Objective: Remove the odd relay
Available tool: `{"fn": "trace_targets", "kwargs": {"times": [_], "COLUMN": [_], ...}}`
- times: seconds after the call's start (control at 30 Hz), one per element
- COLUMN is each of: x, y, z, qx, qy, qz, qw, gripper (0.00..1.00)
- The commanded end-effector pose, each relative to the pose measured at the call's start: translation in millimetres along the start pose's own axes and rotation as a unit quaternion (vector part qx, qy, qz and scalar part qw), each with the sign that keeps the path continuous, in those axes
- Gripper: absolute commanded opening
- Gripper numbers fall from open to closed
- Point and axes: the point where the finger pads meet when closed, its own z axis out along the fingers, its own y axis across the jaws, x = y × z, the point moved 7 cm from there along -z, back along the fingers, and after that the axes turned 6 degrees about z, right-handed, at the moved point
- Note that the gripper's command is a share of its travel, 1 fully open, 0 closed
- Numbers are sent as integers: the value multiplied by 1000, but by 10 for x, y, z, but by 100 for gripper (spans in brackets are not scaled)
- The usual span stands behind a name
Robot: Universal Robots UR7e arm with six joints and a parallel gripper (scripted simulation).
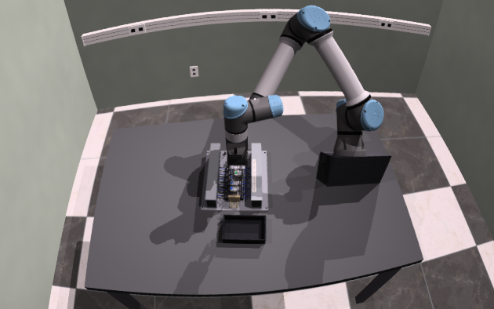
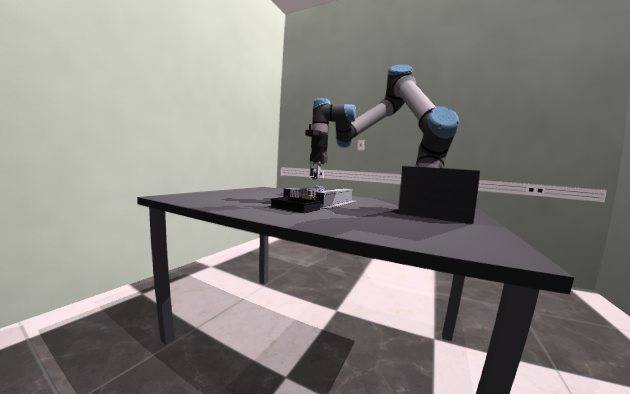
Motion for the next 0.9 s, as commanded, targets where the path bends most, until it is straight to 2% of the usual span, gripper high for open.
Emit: {"fn": "trace_targets", "kwargs": {"times": [0.0, 0.3, 0.37, 0.63, 0.87], "x": [304, 811, 811, 1190, 1436], "y": [-62, -189, -189, -283, -344], "z": [-3, -3, -3, -3, -2], "qx": [0, 0, 0, 0, 0], "qy": [0, 0, 0, 0, 0], "qz": [1, 1, 1, 1, 1], "qw": [1000, 1000, 1000, 1000, 1000], "gripper": [0, 0, 0, 0, 0]}}
